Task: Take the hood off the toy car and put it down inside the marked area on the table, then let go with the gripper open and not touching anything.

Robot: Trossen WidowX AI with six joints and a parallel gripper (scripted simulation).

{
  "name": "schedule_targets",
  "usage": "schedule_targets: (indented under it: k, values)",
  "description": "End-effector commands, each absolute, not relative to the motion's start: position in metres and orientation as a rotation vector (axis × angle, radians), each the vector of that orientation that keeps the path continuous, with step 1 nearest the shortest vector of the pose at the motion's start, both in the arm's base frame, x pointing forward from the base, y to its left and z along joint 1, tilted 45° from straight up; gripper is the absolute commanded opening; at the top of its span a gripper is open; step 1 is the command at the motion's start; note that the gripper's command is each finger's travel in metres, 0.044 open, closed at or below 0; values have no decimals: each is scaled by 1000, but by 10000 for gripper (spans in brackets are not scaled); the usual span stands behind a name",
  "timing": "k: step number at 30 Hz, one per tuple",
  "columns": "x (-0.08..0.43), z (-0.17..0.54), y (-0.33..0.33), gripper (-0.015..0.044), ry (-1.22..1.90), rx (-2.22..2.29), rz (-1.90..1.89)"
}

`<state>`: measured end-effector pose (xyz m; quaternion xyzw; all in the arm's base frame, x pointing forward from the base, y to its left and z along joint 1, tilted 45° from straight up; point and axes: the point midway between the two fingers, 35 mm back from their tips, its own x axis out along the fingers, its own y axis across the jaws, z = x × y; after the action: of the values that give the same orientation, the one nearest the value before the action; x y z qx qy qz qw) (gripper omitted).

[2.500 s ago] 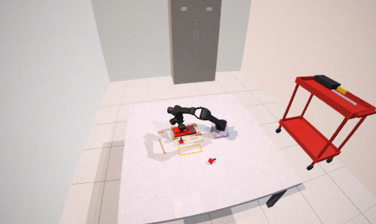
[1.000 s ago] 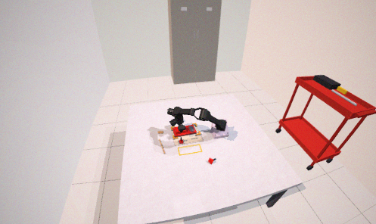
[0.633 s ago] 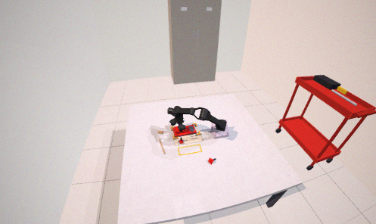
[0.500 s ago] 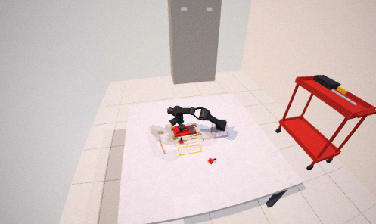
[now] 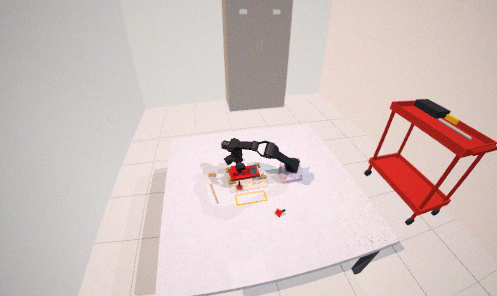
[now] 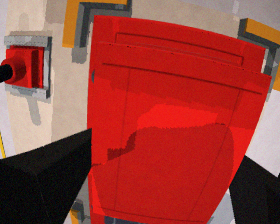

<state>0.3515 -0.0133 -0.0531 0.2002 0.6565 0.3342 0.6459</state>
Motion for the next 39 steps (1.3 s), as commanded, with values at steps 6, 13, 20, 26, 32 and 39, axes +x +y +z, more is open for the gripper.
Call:
schedule_targets:
  k: [6, 13, 20, 26, 32, 39]
  values:
    - [354, -46, -20, 0, 1484, 443, 758]
    - [355, -40, -26, 0, 1484, 442, 758]
    - [357, -16, -50, 0, 1485, 441, 756]
    - [356, -18, -44, 0, 1493, 457, 755]
    - [355, 9, -22, 0, 1494, 452, 749]
    - [350, 40, 5, 0, 1489, 444, 749]
